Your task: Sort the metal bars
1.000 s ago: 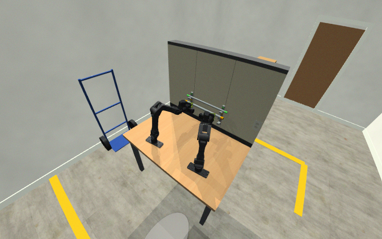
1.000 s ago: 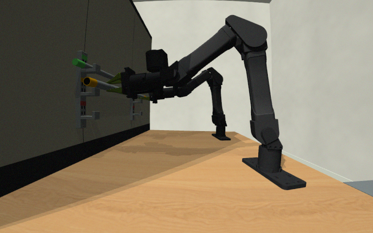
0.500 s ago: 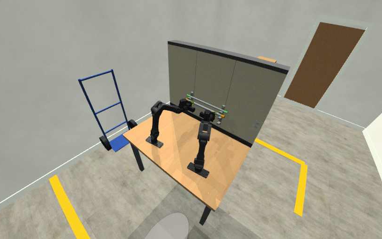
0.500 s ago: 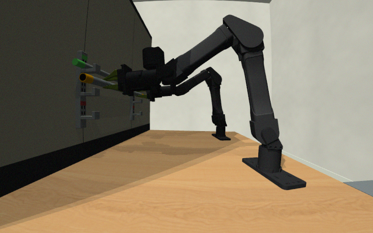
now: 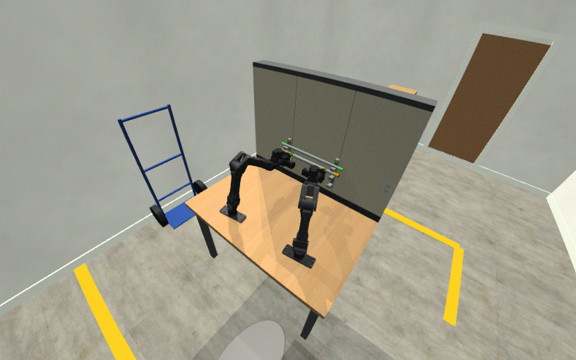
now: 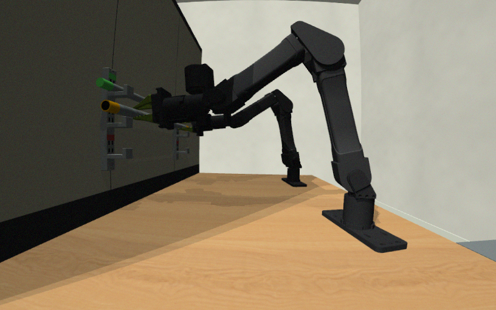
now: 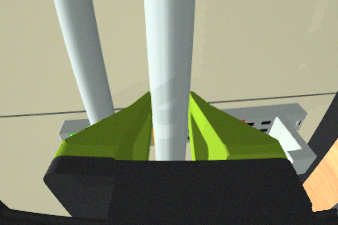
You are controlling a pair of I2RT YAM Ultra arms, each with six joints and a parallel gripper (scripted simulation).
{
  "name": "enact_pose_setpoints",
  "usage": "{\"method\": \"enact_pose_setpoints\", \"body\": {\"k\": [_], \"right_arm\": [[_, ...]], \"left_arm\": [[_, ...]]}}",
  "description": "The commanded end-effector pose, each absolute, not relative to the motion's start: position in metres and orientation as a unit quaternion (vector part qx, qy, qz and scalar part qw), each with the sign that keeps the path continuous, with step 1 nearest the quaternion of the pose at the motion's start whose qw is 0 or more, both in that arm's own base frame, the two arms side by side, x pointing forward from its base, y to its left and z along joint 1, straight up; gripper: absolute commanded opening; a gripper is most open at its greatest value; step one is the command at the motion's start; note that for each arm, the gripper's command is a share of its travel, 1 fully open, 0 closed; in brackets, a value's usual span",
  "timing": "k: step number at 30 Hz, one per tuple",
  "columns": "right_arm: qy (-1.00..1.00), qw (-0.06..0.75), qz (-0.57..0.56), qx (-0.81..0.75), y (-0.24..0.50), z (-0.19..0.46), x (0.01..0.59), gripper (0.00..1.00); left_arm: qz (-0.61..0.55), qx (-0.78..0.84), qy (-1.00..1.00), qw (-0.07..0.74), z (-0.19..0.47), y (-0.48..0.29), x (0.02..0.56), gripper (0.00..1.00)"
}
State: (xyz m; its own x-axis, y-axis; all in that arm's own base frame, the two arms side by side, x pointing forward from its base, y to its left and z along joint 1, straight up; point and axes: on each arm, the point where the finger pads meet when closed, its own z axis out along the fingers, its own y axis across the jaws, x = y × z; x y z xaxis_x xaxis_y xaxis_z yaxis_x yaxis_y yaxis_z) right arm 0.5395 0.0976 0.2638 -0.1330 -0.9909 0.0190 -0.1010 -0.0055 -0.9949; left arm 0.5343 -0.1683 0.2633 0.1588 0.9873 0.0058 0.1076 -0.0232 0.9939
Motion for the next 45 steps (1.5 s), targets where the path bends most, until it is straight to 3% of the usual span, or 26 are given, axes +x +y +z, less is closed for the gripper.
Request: {"method": "enact_pose_setpoints", "body": {"k": [1,21,45], "right_arm": [[0.533,0.465,-0.532,-0.466,0.096,0.303,0.550,0.00],[0.533,0.465,-0.532,-0.466,0.096,0.306,0.551,0.00],[0.532,0.465,-0.532,-0.465,0.096,0.255,0.551,0.00]], "left_arm": [[0.458,0.538,0.459,0.538,0.308,-0.167,0.543,0.00],[0.458,0.538,0.459,0.538,0.312,-0.167,0.543,0.00],[0.459,0.538,0.459,0.538,0.255,-0.167,0.543,0.00]]}}
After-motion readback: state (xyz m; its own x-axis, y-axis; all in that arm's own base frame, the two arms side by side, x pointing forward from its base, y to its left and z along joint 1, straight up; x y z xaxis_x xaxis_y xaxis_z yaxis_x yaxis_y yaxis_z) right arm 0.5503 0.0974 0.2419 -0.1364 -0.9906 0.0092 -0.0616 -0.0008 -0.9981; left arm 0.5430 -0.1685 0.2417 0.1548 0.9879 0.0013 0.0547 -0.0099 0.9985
